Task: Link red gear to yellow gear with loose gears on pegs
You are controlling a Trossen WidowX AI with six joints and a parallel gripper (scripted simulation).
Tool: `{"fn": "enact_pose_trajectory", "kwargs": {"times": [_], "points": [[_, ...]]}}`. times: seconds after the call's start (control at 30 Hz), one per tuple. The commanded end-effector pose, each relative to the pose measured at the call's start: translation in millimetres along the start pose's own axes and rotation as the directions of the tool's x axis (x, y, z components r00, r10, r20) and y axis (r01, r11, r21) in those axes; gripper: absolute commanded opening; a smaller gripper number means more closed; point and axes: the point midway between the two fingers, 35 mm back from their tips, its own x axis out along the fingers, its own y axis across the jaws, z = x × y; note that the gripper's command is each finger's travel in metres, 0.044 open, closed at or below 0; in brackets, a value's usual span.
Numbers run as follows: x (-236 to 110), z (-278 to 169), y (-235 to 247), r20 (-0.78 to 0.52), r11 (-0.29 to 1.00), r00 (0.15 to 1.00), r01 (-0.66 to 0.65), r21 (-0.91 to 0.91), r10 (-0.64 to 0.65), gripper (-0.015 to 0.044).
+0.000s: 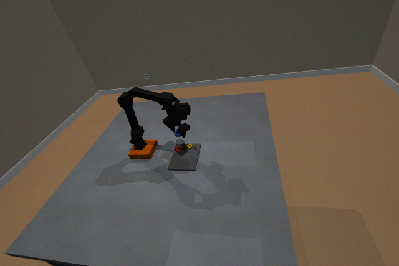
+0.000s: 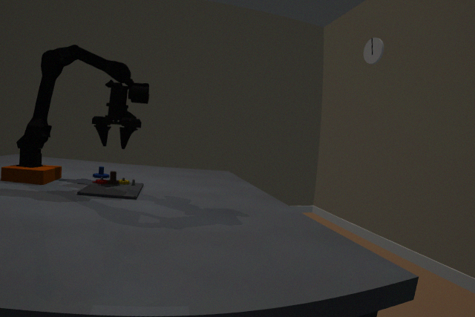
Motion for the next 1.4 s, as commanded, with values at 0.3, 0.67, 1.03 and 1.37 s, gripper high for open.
{"fn": "enact_pose_trajectory", "kwargs": {"times": [0.3, 0.67, 1.03, 1.37], "points": [[-21.6, 93.2, 88.7, 0.008, 1.0, 1.0, -0.003, -0.002, 0.003, 0.044], [-42.7, 140.6, 211.1, 0.013, 1.0, 1.0, -0.016, -0.002, 0.016, 0.044], [-42.7, 140.6, 211.1, 0.013, 1.0, 1.0, -0.016, -0.002, 0.016, 0.044], [-42.7, 140.6, 211.1, 0.013, 1.0, 1.0, -0.016, -0.002, 0.016, 0.044]]}}
